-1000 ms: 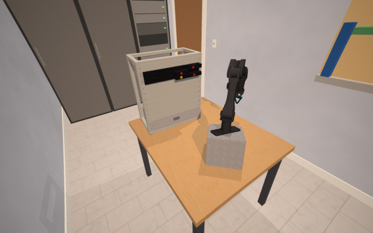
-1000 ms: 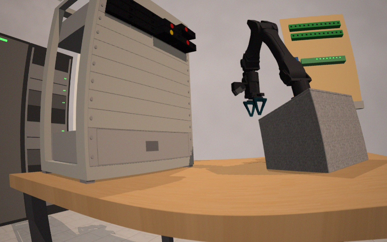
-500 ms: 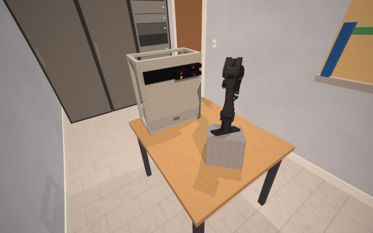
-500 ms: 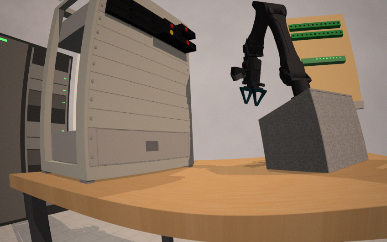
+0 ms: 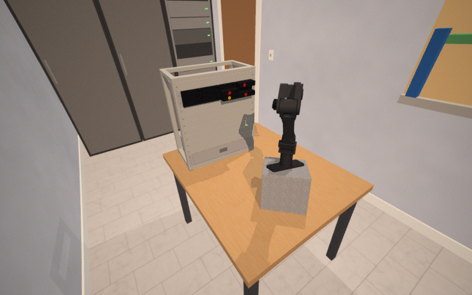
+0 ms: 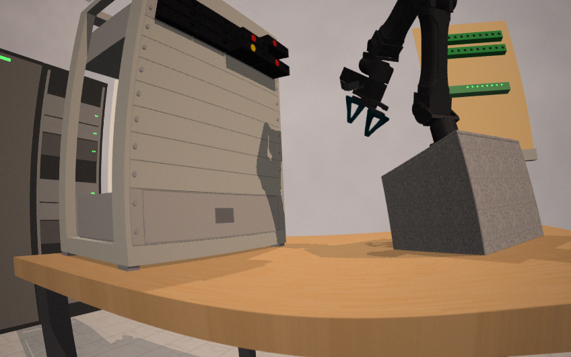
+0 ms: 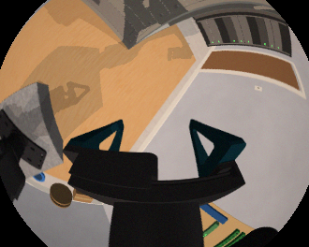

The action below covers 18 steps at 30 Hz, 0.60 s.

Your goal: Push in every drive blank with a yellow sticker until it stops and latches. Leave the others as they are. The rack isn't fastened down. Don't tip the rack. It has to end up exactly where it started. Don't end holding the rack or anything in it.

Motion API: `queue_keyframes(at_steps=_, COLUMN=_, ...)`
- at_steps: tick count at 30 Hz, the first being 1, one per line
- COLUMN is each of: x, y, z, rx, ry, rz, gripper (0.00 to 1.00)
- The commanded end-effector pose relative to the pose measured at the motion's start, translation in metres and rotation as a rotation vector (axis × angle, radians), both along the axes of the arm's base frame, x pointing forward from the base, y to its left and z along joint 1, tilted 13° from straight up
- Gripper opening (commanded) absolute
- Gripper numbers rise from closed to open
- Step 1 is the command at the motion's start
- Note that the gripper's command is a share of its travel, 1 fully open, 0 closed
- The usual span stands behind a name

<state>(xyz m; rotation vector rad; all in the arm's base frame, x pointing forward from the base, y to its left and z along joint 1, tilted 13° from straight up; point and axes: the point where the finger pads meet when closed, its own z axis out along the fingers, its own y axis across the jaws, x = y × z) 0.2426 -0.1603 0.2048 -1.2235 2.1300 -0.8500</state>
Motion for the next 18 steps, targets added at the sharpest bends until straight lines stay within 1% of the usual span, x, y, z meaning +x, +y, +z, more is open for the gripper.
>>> queue_keyframes(at_steps=1, x=0.000, y=0.033, z=0.015, rx=-0.032, ry=-0.111, rz=0.064, gripper=1.00)
queue_keyframes(at_steps=4, x=-0.006, y=0.065, z=0.030, rx=-0.097, ry=-0.212, rz=0.118, gripper=1.00)
queue_keyframes(at_steps=5, x=-0.006, y=0.065, z=0.030, rx=-0.097, ry=-0.212, rz=0.118, gripper=1.00)
queue_keyframes(at_steps=7, x=-0.009, y=0.085, z=0.041, rx=-0.132, ry=-0.280, rz=0.158, gripper=1.00)
queue_keyframes(at_steps=11, x=-0.012, y=0.114, z=0.055, rx=-0.180, ry=-0.372, rz=0.211, gripper=1.00)
queue_keyframes(at_steps=13, x=-0.013, y=0.125, z=0.060, rx=-0.201, ry=-0.403, rz=0.232, gripper=1.00)
queue_keyframes(at_steps=15, x=-0.013, y=0.125, z=0.060, rx=-0.201, ry=-0.403, rz=0.232, gripper=1.00)
queue_keyframes(at_steps=18, x=-0.013, y=0.138, z=0.066, rx=-0.227, ry=-0.443, rz=0.258, gripper=1.00)
